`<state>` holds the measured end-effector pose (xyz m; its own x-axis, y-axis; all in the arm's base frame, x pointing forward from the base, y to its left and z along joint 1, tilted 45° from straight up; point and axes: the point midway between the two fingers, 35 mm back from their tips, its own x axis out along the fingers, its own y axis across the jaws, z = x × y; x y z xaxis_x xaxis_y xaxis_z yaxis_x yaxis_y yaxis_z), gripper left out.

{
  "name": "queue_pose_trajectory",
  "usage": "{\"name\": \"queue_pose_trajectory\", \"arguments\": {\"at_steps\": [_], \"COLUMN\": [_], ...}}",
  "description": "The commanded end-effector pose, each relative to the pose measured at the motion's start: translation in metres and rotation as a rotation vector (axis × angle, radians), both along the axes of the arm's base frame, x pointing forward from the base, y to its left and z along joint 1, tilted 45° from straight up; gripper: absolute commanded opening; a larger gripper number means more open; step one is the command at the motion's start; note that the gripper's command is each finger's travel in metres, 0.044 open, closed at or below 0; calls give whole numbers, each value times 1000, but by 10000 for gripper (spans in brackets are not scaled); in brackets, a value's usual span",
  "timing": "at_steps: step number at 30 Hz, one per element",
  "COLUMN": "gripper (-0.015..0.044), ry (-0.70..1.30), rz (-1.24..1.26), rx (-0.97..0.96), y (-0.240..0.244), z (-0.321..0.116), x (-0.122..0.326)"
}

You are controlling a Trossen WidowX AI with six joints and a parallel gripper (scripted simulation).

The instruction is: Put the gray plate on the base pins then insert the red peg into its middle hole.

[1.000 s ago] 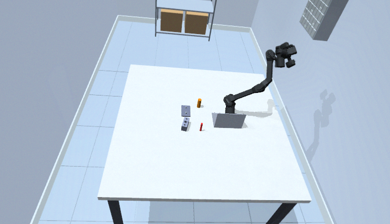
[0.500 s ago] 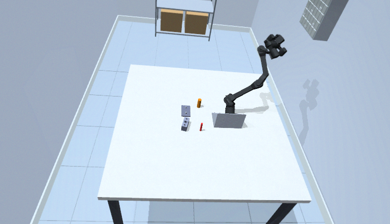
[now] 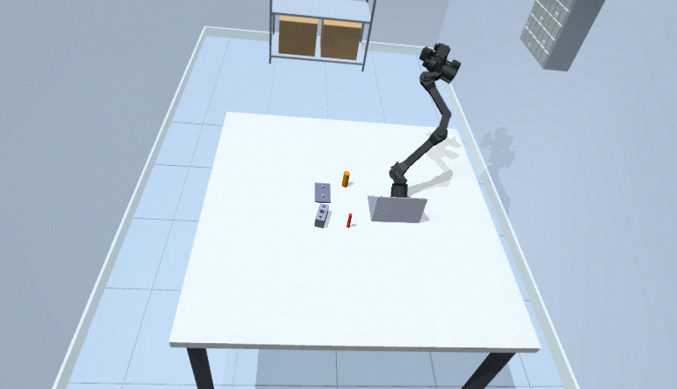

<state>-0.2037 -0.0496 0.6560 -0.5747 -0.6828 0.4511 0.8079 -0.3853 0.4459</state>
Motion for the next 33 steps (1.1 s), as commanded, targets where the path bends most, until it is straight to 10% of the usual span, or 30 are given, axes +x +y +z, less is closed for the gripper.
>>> {"name": "queue_pose_trajectory", "arguments": {"at_steps": [1, 15, 33], "gripper": [440, 440, 440], "ry": [135, 631, 1347], "rz": [50, 283, 656], "rx": [27, 85, 212], "y": [-27, -93, -75], "z": [19, 28, -108], "x": [53, 281, 563]}}
